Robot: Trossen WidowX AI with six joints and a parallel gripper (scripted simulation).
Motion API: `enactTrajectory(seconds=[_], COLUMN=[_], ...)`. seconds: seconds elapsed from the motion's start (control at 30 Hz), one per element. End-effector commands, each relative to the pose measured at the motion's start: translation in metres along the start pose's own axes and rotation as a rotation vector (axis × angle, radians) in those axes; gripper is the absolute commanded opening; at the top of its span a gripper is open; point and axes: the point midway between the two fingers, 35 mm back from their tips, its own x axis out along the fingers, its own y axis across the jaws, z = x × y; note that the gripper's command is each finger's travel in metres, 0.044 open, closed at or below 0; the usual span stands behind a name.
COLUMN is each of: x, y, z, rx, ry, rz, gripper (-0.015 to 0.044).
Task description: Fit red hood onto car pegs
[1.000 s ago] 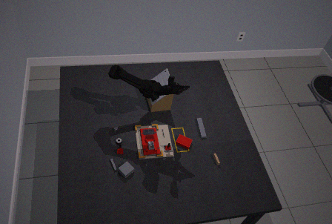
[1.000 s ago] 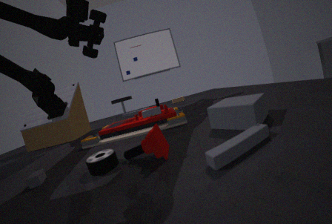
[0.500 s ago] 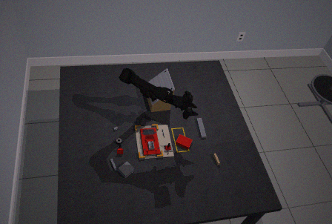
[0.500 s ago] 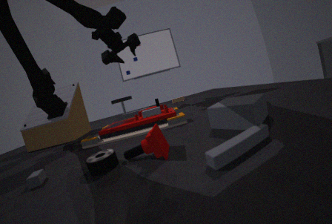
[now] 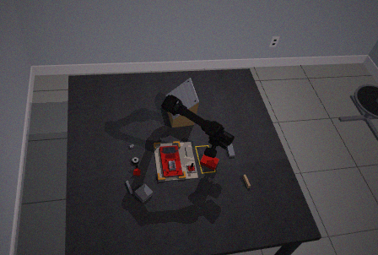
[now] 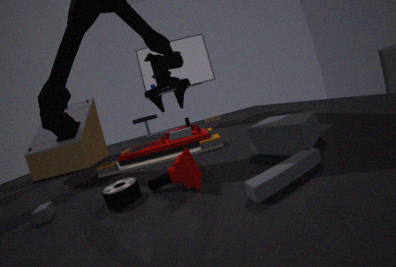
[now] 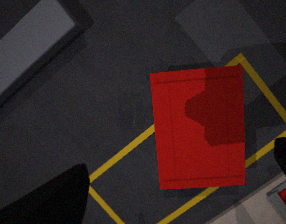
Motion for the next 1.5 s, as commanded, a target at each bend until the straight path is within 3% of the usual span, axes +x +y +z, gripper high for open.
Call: enactTrajectory(seconds=[0.0, 1.47], x=[0.018, 0.052], y=[-0.014, -0.02], z=[-0.005, -0.009], rx=[0.043, 0.043], ry=[0.136, 0.139], rz=[-0.069, -0.071], gripper=[0.044, 0.044])
